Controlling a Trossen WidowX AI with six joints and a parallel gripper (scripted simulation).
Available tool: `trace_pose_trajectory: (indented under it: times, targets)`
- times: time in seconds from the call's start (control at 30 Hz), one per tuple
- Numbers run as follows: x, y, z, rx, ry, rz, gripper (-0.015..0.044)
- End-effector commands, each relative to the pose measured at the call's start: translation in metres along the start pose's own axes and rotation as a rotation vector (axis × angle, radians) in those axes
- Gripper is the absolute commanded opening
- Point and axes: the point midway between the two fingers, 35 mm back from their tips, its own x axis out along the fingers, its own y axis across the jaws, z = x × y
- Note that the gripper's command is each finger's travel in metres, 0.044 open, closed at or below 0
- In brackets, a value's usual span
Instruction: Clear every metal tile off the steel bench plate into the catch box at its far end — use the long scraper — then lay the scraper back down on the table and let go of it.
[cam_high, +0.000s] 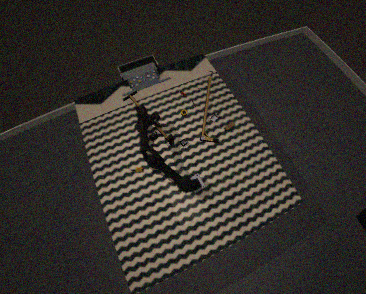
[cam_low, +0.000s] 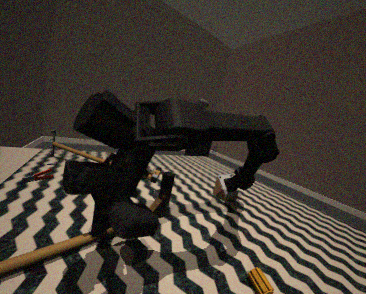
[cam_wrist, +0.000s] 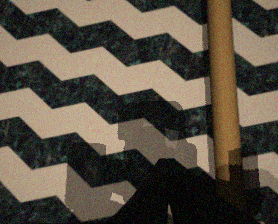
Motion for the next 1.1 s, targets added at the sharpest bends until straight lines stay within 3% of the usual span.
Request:
trace_pose_trajectory:
  times: [0.0,1.07]
  targets:
    - [0.009,0.000,-0.004,0.007,0.001,-0.005,0.0000]
    - [0.063,0.002,-0.034,0.009,-0.003,-0.001,0.0000]
